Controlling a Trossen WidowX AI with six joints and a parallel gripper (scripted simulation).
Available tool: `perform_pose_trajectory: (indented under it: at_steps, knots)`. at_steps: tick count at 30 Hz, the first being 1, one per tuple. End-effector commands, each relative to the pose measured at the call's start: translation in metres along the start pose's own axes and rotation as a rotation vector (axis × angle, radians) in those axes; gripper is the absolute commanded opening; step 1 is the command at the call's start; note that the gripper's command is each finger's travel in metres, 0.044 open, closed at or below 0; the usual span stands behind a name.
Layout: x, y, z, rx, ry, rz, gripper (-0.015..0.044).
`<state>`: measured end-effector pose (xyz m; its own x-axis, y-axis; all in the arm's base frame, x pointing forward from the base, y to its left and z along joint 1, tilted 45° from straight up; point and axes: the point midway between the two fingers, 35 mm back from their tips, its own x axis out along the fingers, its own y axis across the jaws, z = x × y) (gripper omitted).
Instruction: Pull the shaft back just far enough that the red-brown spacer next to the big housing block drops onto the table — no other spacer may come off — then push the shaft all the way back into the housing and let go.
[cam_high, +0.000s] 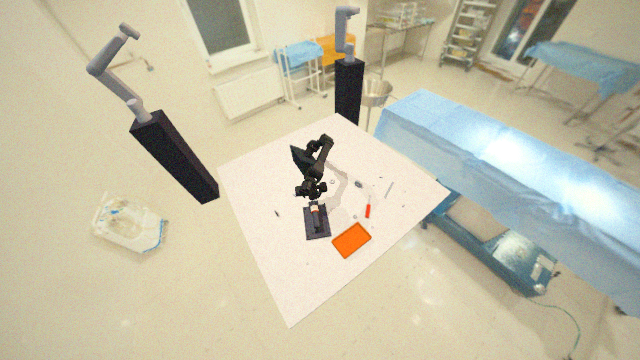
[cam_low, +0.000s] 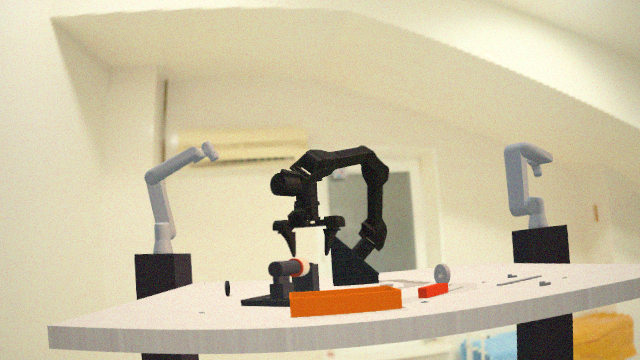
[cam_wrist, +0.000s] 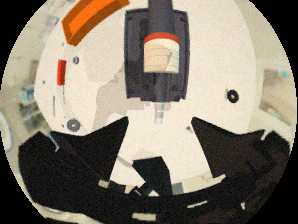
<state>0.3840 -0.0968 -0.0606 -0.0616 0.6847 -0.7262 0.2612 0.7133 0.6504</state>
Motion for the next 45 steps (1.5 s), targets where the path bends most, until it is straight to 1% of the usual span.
perform_pose_trajectory:
  at_steps: [1,22,45]
  knots:
    - [0.005,0.000,0.000,0.006,0.000,0.004,0.0440]
    - [0.039,0.001,0.000,0.006,0.000,0.006,0.0440]
    - [0.040,0.001,0.000,0.005,0.000,0.006,0.0440]
